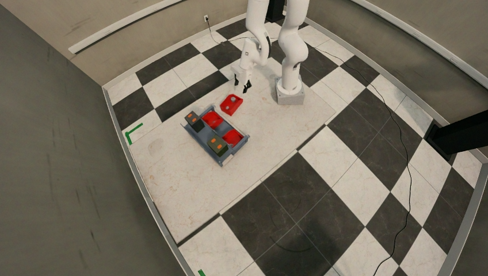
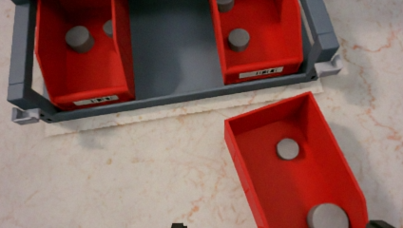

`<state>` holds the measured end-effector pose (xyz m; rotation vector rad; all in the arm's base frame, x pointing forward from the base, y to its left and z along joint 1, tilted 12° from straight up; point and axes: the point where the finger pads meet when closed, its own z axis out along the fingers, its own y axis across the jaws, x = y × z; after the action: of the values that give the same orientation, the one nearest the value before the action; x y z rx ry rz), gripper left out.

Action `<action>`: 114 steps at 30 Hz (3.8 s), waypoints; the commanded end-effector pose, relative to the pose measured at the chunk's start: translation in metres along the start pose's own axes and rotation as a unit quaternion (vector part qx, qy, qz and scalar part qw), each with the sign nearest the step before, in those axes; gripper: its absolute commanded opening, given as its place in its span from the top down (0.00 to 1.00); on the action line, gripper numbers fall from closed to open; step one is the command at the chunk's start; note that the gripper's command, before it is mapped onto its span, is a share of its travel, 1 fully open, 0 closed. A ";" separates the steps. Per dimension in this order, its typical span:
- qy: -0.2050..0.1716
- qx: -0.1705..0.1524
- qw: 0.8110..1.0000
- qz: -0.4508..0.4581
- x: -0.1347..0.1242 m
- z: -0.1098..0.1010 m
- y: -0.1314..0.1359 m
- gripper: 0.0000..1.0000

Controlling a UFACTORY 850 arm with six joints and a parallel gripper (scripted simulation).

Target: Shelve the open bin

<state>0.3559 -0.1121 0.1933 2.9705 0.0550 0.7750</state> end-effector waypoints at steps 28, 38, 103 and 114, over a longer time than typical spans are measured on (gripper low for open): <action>0.001 0.000 1.000 0.000 0.001 0.000 0.000 0.00; 0.001 0.000 1.000 0.000 0.001 0.000 0.000 0.00; -0.173 0.003 0.972 -0.156 0.063 -0.013 0.010 0.00; -0.173 0.003 0.973 -0.156 0.057 -0.015 0.009 0.00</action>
<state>0.3978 -0.1165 0.2344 2.9451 0.4889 0.2153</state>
